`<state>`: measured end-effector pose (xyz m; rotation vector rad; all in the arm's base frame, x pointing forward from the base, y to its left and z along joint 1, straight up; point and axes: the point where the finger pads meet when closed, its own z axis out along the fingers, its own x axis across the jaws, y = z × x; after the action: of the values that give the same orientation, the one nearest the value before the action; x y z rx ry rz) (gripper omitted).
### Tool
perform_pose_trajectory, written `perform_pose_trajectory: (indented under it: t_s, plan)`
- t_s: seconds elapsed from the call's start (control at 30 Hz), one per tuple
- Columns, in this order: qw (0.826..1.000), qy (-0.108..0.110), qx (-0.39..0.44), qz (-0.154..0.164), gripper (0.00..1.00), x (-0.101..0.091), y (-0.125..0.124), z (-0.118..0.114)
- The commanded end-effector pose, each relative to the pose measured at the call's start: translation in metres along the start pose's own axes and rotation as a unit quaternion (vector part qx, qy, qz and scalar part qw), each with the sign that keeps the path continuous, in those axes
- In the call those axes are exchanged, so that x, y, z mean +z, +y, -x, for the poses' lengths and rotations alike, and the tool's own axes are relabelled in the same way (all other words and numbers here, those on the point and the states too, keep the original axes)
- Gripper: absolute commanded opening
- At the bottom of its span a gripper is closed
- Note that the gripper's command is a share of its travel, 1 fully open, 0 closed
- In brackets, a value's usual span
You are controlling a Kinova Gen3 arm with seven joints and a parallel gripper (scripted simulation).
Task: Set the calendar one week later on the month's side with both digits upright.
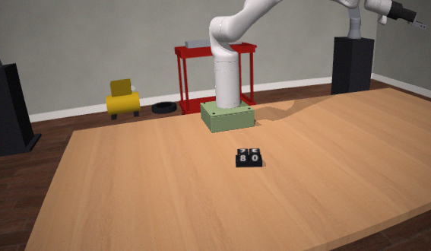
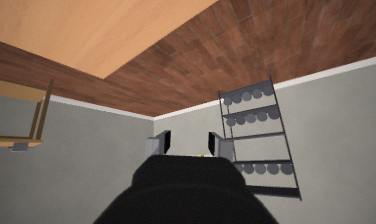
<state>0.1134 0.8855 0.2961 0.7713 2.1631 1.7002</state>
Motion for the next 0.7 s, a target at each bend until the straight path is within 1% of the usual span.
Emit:
perform_pose_trajectory:
  t_s: [0.0, 0.67]
  plan:
    - [1.000, 0.000, 0.001, 0.001, 1.00, -0.0005, 0.0022, -0.0003]
    - [1.000, -0.001, 0.002, 0.002, 1.00, -0.0008, 0.0041, 0.0010]
